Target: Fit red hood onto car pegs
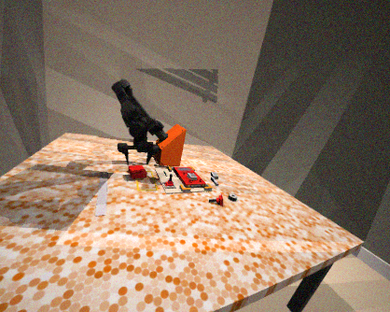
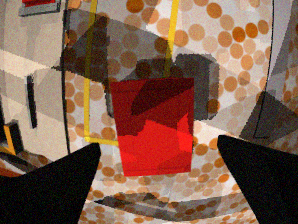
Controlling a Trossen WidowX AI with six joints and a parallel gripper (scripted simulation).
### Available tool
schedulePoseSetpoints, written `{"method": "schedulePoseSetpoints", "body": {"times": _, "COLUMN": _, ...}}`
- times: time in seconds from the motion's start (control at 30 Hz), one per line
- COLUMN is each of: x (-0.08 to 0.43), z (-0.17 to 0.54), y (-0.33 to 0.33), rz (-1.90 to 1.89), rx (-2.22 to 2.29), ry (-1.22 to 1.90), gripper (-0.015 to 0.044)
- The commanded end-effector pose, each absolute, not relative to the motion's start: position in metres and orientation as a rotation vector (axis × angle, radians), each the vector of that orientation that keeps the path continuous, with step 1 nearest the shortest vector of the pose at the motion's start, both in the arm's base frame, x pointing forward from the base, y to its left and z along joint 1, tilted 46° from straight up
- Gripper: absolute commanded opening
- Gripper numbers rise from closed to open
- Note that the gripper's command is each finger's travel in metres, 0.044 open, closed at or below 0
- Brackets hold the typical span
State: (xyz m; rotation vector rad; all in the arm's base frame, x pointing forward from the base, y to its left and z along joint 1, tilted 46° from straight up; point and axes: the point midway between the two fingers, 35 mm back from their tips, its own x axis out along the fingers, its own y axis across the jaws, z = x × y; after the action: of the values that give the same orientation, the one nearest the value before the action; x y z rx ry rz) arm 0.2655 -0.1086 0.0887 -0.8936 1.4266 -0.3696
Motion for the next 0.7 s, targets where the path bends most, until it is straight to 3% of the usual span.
{"method": "schedulePoseSetpoints", "body": {"times": 0.0, "x": 0.2645, "z": 0.0853, "y": -0.1098, "rz": -0.361, "rx": -0.896, "ry": 1.432, "gripper": 0.044}}
{"method": "schedulePoseSetpoints", "body": {"times": 0.67, "x": 0.2657, "z": 0.0771, "y": -0.119, "rz": -0.362, "rx": -0.898, "ry": 1.432, "gripper": 0.044}}
